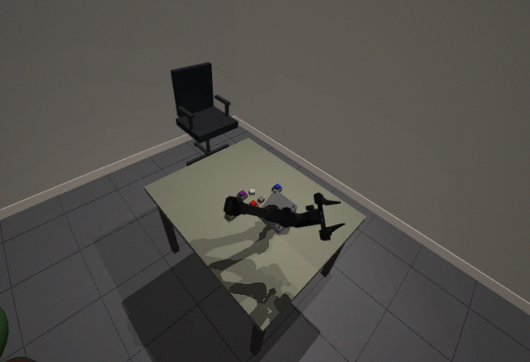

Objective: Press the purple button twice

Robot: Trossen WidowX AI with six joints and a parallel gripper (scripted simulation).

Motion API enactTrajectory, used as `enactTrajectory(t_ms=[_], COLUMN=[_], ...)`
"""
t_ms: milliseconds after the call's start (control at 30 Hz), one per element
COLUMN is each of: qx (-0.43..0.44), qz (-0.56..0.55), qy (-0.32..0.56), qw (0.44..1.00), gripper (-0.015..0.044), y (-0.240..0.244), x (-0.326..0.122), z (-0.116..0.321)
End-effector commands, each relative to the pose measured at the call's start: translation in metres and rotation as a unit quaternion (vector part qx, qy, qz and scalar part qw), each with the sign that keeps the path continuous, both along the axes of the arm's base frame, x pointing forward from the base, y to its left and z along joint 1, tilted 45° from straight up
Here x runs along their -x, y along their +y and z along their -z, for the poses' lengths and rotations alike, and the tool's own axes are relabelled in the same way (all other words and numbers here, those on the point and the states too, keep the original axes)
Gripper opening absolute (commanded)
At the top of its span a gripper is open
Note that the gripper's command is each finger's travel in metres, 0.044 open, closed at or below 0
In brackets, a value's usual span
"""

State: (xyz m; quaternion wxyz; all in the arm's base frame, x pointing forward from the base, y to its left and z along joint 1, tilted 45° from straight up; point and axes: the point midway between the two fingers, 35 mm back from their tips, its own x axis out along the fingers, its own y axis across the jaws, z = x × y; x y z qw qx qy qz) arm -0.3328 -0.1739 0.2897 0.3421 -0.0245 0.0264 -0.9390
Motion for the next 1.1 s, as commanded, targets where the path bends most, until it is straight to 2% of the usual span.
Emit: enactTrajectory(t_ms=[0, 133, 267, 433, 567, 800, 1067], qx=[-0.002, -0.047, -0.108, -0.192, -0.265, -0.393, -0.530], qz=[-0.005, -0.099, -0.213, -0.351, -0.449, -0.592, -0.696], qy=[-0.003, -0.053, -0.104, -0.152, -0.178, -0.196, -0.179], qw=[1.000, 0.993, 0.965, 0.904, 0.835, 0.676, 0.451], gripper=[0.0400, 0.0400, 0.0400, 0.0400, 0.0400, 0.0400, 0.0400], y=[-0.003, -0.062, -0.124, -0.178, -0.200, -0.192, -0.120], x=[-0.001, -0.028, -0.079, -0.164, -0.239, -0.372, -0.501], z=[0.001, 0.029, 0.062, 0.100, 0.129, 0.171, 0.202])
